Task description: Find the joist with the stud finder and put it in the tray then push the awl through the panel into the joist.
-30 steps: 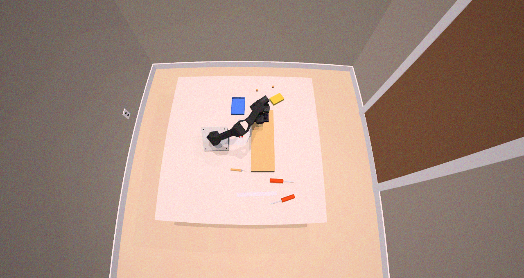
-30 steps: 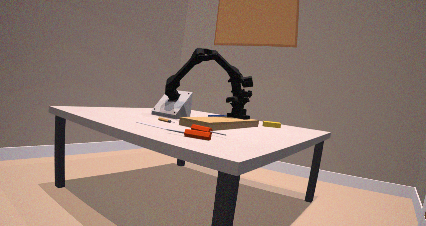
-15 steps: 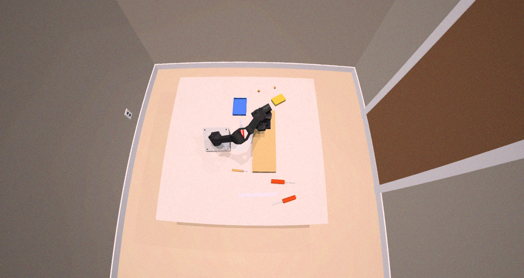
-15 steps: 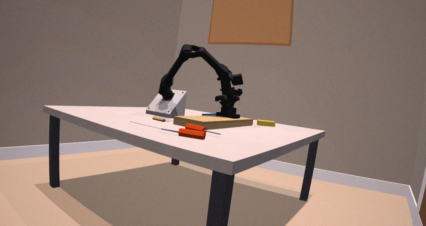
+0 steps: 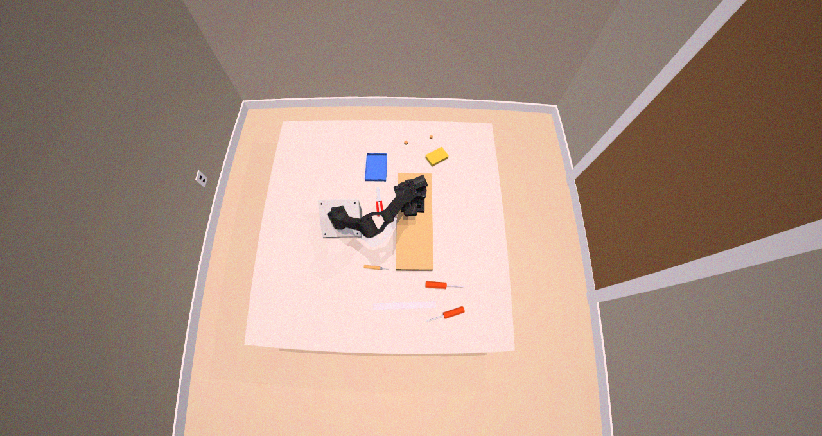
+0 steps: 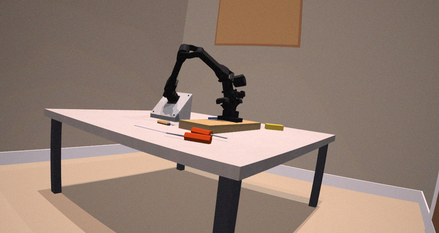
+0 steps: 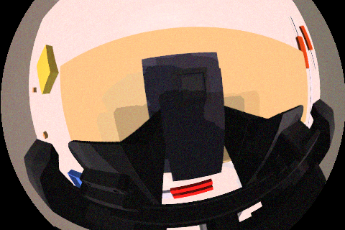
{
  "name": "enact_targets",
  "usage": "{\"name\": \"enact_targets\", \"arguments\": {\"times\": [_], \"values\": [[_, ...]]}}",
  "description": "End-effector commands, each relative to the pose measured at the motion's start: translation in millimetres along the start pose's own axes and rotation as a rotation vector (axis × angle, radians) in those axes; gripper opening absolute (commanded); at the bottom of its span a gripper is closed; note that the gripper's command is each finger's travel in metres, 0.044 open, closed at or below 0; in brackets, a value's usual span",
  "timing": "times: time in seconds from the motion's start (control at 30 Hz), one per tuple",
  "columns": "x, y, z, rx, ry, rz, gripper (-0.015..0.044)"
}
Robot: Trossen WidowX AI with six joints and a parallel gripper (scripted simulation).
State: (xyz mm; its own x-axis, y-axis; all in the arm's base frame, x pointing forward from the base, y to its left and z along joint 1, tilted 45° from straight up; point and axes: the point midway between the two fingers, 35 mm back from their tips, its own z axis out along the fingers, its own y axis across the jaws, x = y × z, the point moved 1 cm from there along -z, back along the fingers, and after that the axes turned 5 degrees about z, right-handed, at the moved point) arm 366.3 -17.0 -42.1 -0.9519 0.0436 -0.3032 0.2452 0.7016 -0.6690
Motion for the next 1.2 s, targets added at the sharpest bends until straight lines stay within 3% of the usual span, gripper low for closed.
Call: {"name": "enact_targets", "arguments": {"times": [0.0, 1.17], "values": [[-1.2, -16.7, 0.7, 0.008, -0.001, 0.0, 0.0], [-13.2, -145.1, -0.2, 0.013, -0.001, -0.003, 0.0]]}}
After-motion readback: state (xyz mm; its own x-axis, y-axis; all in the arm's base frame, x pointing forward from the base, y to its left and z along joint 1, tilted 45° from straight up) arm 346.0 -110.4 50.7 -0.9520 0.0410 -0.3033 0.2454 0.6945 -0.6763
